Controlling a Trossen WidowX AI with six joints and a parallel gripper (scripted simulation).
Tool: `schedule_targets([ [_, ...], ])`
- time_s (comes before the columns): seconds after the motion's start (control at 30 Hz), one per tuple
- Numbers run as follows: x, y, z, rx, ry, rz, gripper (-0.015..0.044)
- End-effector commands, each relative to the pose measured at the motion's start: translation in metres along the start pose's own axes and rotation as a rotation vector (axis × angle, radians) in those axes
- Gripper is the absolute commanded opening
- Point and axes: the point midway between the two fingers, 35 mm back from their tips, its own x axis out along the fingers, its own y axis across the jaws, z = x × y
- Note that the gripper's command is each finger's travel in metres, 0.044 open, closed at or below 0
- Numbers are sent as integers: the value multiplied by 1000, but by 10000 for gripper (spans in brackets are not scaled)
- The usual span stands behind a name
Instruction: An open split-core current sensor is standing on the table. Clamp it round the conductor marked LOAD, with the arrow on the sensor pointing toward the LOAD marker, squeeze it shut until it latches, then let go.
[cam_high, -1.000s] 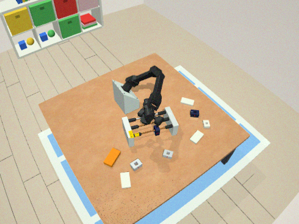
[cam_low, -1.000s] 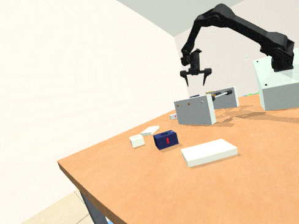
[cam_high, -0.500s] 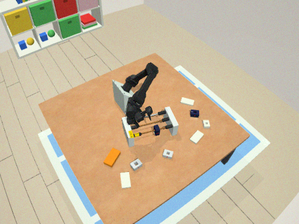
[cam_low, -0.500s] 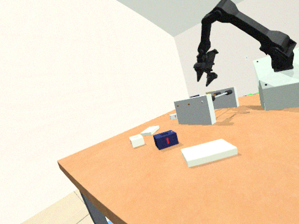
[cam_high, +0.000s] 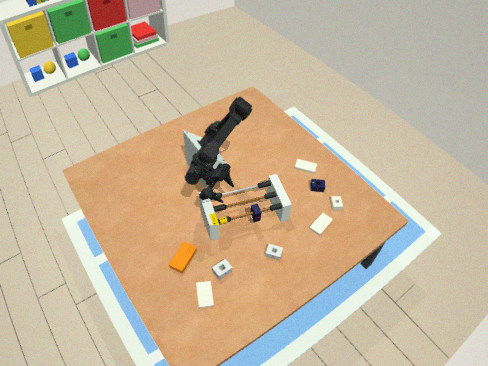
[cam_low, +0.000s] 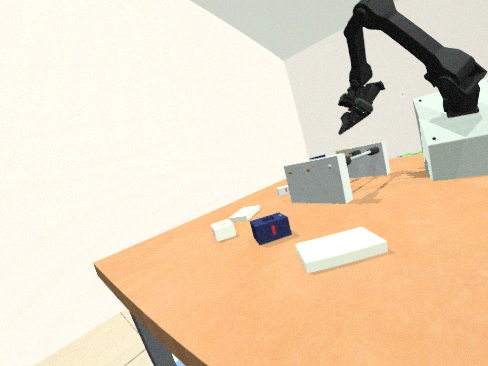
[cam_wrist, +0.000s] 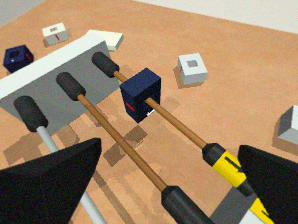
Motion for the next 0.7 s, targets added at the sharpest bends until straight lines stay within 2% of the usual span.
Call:
schedule_targets([
  [0.0, 0, 0, 0, 0, 0, 0, 440],
  [0.5, 1, 0, 1, 16, 6, 0, 440],
  [0.63, 15, -7, 13, 327, 118, -10, 440],
  [0.67, 4, -4, 4, 171, 48, -5, 440],
])
